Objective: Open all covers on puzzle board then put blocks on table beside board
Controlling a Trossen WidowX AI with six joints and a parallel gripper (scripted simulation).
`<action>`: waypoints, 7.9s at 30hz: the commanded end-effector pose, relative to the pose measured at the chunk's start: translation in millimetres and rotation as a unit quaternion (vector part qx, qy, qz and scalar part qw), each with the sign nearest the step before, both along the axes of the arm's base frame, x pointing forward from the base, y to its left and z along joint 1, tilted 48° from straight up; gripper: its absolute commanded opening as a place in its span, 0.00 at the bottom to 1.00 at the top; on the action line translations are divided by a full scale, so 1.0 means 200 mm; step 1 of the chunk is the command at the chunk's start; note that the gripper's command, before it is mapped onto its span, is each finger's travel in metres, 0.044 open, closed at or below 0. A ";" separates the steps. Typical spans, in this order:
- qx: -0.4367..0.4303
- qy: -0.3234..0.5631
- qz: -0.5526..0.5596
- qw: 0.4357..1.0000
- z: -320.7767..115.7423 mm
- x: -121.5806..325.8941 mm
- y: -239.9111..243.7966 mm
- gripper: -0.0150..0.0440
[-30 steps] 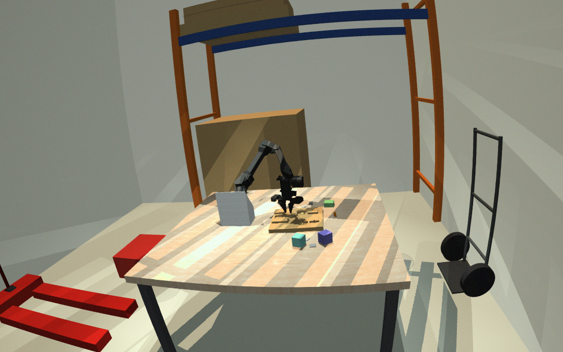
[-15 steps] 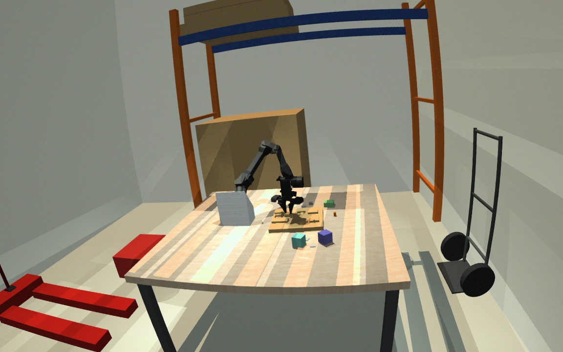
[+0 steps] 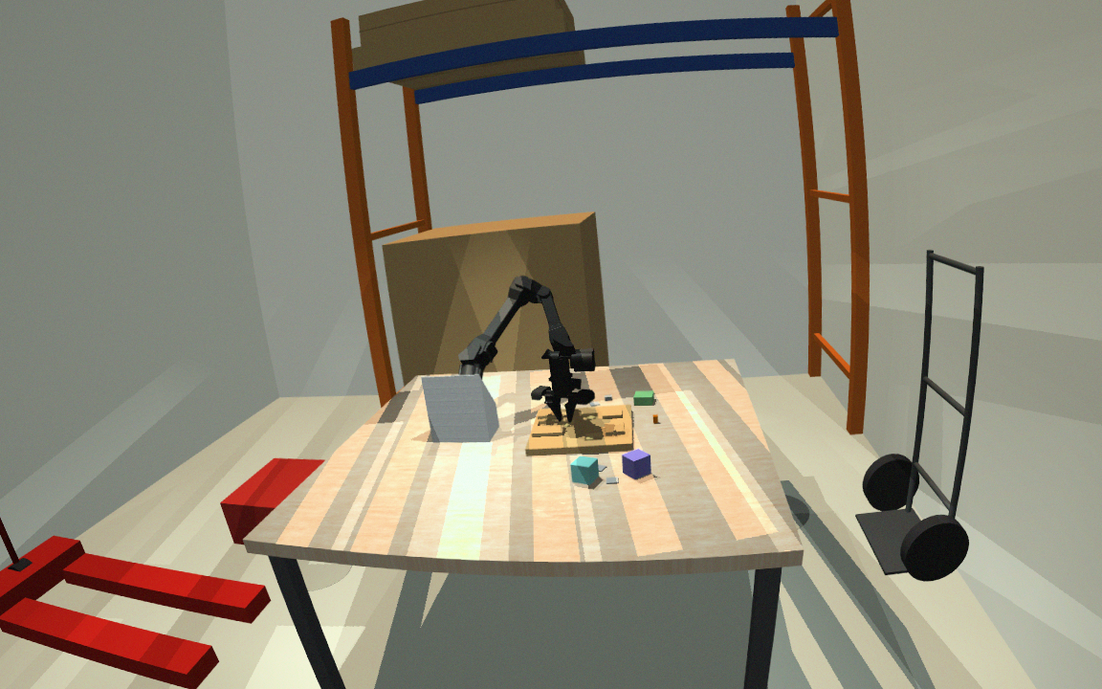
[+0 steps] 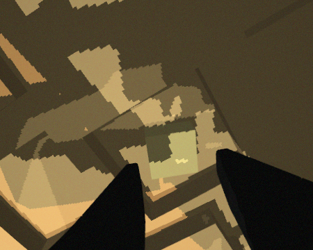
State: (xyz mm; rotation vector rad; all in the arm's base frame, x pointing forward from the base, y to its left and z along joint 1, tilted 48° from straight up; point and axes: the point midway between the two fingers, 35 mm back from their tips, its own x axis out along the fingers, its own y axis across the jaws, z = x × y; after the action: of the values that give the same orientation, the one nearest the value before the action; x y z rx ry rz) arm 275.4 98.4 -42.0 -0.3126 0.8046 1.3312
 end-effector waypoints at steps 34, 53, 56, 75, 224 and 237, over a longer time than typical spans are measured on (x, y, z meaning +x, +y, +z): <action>0.000 0.001 0.000 1.000 -0.05 0.00 0.05 0.39; 0.000 0.001 -0.001 1.000 0.02 0.00 -0.03 0.39; 0.000 0.001 -0.001 1.000 0.04 0.00 -0.05 0.39; 0.001 0.002 -0.001 1.000 0.12 0.00 -0.15 0.39; 0.009 0.003 -0.001 1.000 0.66 -0.42 0.78 0.39; 0.010 0.002 0.002 1.000 0.67 -0.41 0.77 0.97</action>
State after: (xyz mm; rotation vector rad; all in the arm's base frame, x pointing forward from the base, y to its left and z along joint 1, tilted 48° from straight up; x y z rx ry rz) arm 192.8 252.8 91.8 -0.2947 0.7958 1.3421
